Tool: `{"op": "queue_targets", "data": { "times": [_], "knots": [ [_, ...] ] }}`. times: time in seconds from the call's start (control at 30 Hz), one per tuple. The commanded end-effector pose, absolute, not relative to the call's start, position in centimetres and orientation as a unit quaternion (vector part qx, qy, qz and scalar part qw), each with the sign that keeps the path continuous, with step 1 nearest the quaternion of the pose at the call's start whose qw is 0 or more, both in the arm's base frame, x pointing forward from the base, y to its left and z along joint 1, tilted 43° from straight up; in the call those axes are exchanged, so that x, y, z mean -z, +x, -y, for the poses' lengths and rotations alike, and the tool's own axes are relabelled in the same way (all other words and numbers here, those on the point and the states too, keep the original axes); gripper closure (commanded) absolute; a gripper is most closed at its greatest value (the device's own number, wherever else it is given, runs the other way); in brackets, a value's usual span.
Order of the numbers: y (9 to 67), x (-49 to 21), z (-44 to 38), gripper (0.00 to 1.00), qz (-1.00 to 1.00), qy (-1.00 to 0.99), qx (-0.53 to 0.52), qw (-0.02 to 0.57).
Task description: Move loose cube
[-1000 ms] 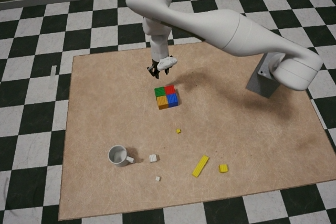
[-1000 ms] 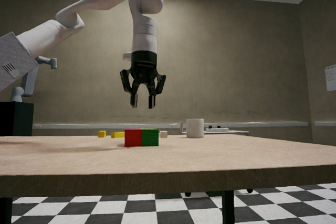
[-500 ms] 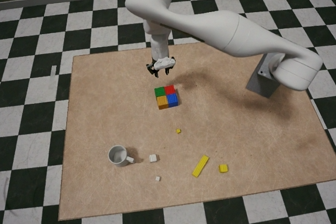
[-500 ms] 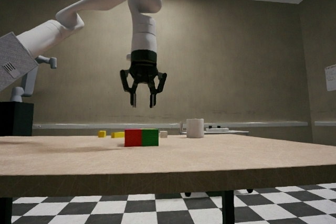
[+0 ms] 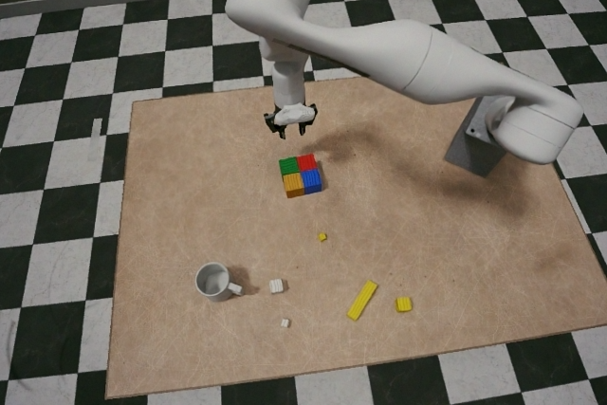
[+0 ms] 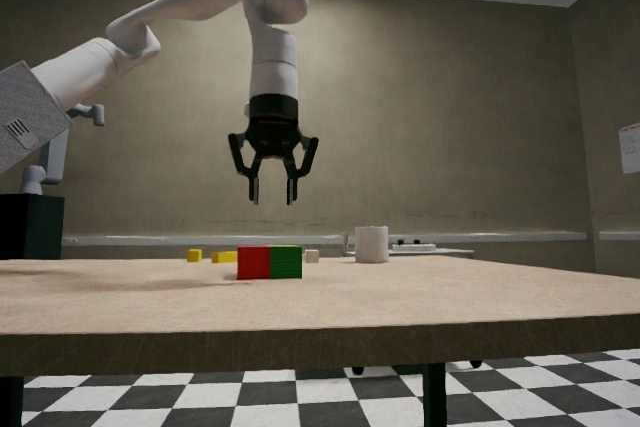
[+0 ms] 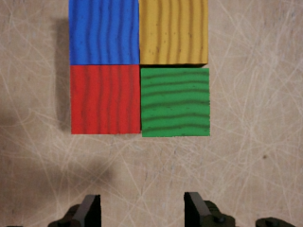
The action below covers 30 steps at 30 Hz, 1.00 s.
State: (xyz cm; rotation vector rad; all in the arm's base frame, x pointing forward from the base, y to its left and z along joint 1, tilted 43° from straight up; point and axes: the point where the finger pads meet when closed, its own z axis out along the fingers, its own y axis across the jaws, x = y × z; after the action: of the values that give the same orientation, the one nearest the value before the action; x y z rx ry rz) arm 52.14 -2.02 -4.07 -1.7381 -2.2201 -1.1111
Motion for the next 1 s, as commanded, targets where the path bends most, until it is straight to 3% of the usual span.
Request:
{"op": "queue_targets", "data": {
  "times": [0.0, 0.97],
  "knots": [
    [52.17, 4.02, 2.1, 0.47, 0.731, -0.574, 0.366, 0.055],
    [52.49, 4.73, 1.54, 0.47, 0.728, -0.577, 0.366, 0.057]
  ]
}}
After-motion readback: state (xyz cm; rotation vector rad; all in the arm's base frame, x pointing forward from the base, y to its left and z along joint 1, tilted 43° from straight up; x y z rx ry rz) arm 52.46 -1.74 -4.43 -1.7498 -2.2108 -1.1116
